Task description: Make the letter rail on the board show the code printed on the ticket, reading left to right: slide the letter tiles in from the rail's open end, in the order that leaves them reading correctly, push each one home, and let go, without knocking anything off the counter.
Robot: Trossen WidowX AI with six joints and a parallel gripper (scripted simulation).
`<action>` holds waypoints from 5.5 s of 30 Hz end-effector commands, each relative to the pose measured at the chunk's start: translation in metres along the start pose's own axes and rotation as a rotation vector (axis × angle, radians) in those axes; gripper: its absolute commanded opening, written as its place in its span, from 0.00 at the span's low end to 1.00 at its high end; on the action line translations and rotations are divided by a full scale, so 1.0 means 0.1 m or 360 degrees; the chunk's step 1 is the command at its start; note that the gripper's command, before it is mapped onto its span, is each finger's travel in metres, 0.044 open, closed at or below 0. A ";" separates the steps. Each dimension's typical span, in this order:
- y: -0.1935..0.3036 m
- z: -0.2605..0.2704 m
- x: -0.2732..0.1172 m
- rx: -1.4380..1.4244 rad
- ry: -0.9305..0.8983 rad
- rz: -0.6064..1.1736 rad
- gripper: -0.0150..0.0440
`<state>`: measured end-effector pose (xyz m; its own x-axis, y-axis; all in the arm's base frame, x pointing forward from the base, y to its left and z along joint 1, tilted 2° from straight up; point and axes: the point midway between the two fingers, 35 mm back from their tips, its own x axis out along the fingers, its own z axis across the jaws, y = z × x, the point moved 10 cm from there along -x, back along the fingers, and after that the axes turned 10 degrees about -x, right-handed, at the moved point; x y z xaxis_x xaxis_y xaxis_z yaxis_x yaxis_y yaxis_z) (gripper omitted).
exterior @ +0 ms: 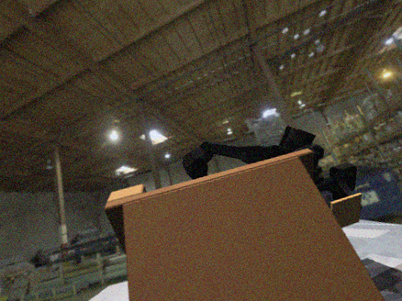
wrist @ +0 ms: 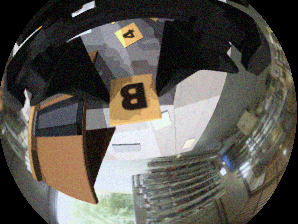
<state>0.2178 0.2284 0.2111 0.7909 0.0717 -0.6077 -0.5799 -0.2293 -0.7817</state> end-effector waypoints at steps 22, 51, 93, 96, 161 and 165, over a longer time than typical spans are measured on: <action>0.03 -0.06 0.25 -0.0011 0.0005 0.0005 0.25; 0.06 -0.21 0.25 -0.0013 0.0006 0.0005 0.25; 0.09 -0.42 0.26 -0.0015 0.0008 0.0005 0.25; 0.10 -0.44 0.26 -0.0015 0.0009 0.0005 0.25; 0.15 -0.76 0.26 -0.0019 0.0012 0.0005 0.25; 0.15 -0.78 0.26 -0.0020 0.0012 0.0005 0.25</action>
<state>0.2450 0.1529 0.1944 0.7901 0.0605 -0.6100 -0.5820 -0.2385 -0.7775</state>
